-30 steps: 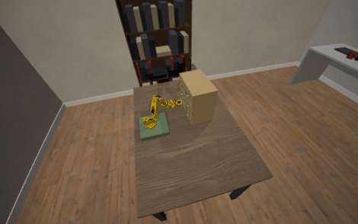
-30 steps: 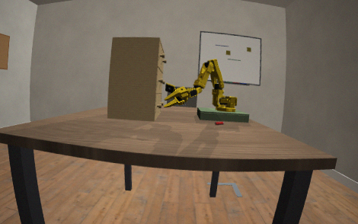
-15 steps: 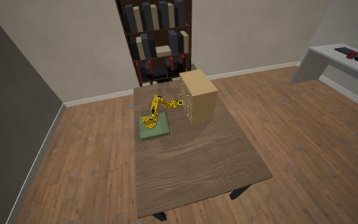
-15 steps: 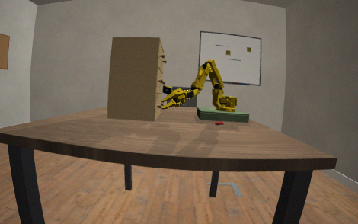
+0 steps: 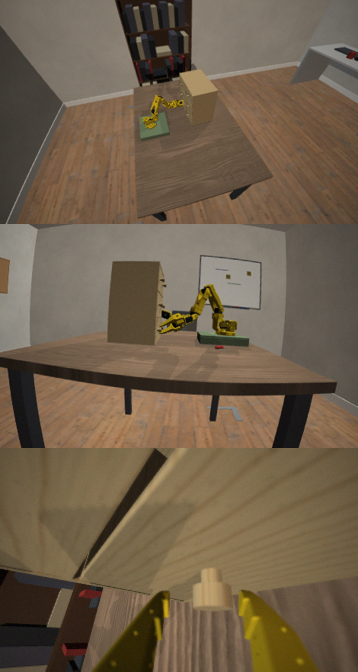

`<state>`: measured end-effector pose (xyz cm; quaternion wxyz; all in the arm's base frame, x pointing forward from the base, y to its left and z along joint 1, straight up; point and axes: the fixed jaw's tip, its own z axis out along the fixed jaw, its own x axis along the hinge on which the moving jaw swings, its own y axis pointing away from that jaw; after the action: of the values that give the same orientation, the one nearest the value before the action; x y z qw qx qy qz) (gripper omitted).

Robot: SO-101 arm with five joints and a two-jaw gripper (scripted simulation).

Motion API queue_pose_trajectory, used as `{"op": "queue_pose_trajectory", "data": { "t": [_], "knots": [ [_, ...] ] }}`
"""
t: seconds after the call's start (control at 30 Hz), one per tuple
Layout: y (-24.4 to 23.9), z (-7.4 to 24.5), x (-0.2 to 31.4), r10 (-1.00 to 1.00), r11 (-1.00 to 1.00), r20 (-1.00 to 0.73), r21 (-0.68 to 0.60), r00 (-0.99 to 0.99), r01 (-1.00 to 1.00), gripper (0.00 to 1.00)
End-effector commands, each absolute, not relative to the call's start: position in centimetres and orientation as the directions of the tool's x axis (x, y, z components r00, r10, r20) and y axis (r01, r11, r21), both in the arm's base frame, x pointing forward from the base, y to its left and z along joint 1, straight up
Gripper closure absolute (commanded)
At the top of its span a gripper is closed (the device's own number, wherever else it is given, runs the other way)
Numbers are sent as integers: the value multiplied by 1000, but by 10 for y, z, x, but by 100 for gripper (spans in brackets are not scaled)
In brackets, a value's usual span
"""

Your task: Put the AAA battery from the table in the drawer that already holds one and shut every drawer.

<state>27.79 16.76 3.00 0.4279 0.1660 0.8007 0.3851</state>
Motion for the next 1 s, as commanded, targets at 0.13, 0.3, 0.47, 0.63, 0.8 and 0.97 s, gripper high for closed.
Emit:
{"op": "queue_pose_trajectory", "data": {
  "t": [0.13, 0.3, 0.47, 0.63, 0.8, 0.97],
  "knots": [
    [166, 28, 280, 602, 648, -551, 760, -579, -49, 79],
    [166, 27, 280, 602, 648, -551, 760, -578, -49, 79],
    [165, 26, 281, 603, 648, -551, 760, -577, -47, 79],
    [164, 25, 281, 605, 649, -551, 760, -575, -46, 79],
    [164, 24, 281, 606, 649, -551, 760, -574, -44, 79],
    [164, 24, 281, 606, 649, -551, 760, -574, -44, 79]
  ]
}}
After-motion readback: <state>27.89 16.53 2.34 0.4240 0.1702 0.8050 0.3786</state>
